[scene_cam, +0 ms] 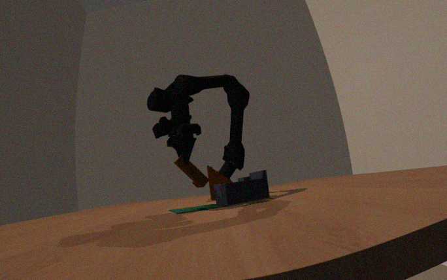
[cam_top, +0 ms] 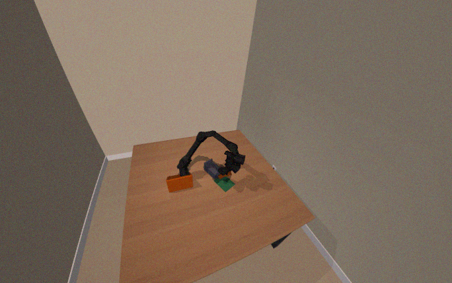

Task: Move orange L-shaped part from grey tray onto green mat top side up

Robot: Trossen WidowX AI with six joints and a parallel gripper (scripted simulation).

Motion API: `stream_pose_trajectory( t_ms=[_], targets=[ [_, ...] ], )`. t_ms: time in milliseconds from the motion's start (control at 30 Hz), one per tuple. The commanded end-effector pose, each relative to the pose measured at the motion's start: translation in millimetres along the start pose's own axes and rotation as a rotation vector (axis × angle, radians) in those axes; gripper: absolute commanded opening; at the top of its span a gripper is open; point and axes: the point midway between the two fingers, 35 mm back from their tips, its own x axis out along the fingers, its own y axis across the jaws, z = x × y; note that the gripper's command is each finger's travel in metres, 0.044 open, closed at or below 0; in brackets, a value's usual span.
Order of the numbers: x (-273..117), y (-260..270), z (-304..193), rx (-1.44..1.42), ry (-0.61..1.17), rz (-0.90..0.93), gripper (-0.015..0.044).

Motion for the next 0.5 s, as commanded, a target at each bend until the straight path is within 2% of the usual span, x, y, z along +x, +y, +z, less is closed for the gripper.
stream_pose_trajectory(
  t_ms=[0,467],
  targets=[
    [8.1,-1.4,-1.3,0.007,0.009,-0.001,0.0000],
    [30.6,-1.3,-1.7,0.007,0.009,0.000,0.0000]
  ],
)
